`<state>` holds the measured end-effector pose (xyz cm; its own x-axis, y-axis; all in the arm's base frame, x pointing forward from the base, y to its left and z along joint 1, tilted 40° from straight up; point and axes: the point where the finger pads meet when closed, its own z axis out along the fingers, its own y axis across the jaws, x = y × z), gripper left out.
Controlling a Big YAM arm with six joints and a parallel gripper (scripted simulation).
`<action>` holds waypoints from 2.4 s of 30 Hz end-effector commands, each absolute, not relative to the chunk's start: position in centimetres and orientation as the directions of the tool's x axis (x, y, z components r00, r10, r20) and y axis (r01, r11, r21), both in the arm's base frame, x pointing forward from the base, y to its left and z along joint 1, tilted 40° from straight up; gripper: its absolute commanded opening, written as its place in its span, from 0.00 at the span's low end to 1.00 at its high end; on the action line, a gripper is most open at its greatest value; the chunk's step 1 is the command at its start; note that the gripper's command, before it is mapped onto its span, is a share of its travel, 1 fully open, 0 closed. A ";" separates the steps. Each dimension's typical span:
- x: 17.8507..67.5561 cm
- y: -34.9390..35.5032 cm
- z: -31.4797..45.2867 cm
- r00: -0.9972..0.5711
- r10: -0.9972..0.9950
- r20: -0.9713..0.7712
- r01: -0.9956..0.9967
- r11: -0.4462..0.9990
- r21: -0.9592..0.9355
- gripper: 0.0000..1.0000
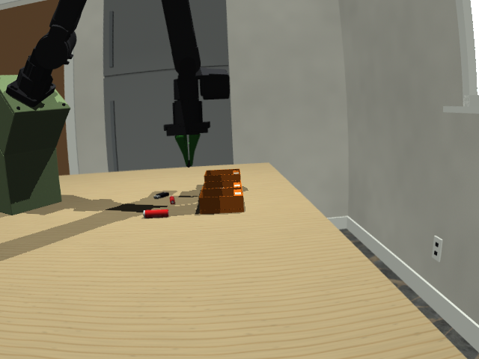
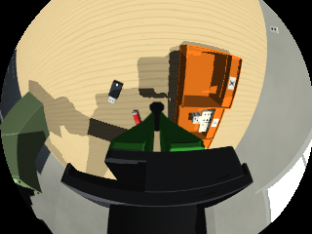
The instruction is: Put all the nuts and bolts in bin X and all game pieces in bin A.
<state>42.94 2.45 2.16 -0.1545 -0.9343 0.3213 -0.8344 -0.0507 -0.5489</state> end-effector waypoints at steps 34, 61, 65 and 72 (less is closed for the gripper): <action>49.4 6.0 6.1 -0.164 -0.939 0.303 -0.814 -0.045 -0.579 0.00; 51.8 5.1 2.7 -0.158 -0.938 0.310 -0.821 -0.050 -0.569 0.00; 52.2 4.8 2.0 -0.158 -0.938 0.310 -0.821 -0.050 -0.568 0.00; 53.1 4.5 3.1 -0.169 -0.940 0.297 -0.800 -0.045 -0.598 0.00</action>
<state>50.85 4.44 -0.05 -0.1479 -0.9338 0.3257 -0.8445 -0.0521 -0.5330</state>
